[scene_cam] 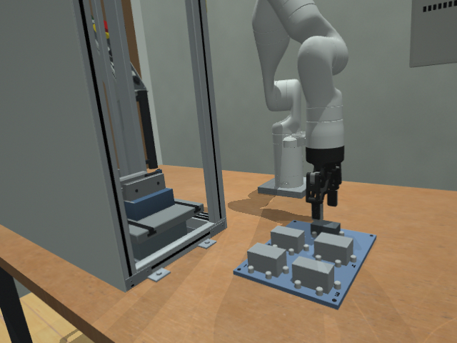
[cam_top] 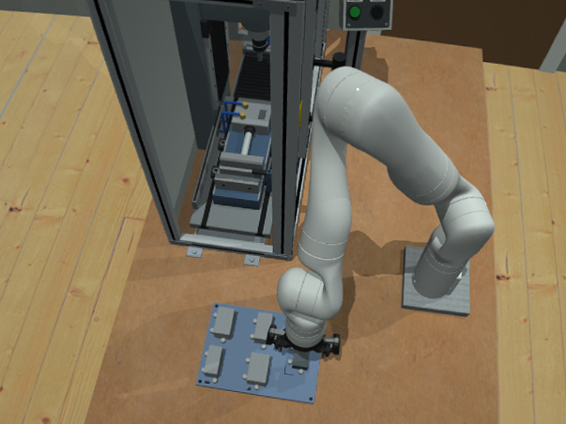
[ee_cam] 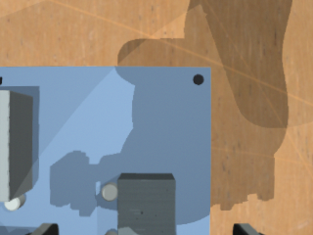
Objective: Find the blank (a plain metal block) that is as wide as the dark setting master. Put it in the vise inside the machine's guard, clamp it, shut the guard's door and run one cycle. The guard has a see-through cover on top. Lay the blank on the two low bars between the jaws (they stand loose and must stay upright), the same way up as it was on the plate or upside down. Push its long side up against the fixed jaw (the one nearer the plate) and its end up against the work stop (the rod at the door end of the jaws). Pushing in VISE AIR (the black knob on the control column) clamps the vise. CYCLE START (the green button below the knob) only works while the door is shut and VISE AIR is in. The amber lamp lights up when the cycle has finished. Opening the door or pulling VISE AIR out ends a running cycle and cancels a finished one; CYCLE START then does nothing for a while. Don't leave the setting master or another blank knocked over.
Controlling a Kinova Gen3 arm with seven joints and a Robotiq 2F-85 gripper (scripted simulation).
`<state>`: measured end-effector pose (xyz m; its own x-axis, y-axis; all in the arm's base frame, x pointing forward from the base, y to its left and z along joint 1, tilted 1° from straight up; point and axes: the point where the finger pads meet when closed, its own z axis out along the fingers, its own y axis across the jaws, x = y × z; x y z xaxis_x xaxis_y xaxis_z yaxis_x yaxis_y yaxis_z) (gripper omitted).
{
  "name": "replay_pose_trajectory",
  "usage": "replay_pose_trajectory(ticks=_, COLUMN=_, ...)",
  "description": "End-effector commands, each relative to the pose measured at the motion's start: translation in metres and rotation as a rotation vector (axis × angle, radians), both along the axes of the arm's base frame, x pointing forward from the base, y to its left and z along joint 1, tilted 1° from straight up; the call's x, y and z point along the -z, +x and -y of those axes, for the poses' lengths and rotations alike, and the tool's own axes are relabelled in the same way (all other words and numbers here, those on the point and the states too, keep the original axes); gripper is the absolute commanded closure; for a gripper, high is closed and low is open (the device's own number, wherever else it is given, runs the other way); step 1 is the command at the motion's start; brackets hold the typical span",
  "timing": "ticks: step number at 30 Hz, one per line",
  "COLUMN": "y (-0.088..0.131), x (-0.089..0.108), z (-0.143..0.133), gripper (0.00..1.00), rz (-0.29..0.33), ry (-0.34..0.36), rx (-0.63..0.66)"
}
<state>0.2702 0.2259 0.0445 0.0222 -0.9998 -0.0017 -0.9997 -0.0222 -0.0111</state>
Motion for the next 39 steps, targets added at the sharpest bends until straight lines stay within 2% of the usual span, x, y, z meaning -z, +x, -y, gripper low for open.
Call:
replay_pose_trajectory(ticks=1, y=0.000, x=0.000, z=0.000, gripper=0.00, rz=0.001, ry=0.001, rx=0.000)
replay_pose_trajectory(ticks=7, y=0.000, x=0.010, z=0.000, gripper=0.00, rz=0.001, ry=0.001, rx=0.000)
replay_pose_trajectory(ticks=39, y=0.001, x=0.018, z=0.000, gripper=0.00, rz=0.001, ry=0.001, rx=0.000)
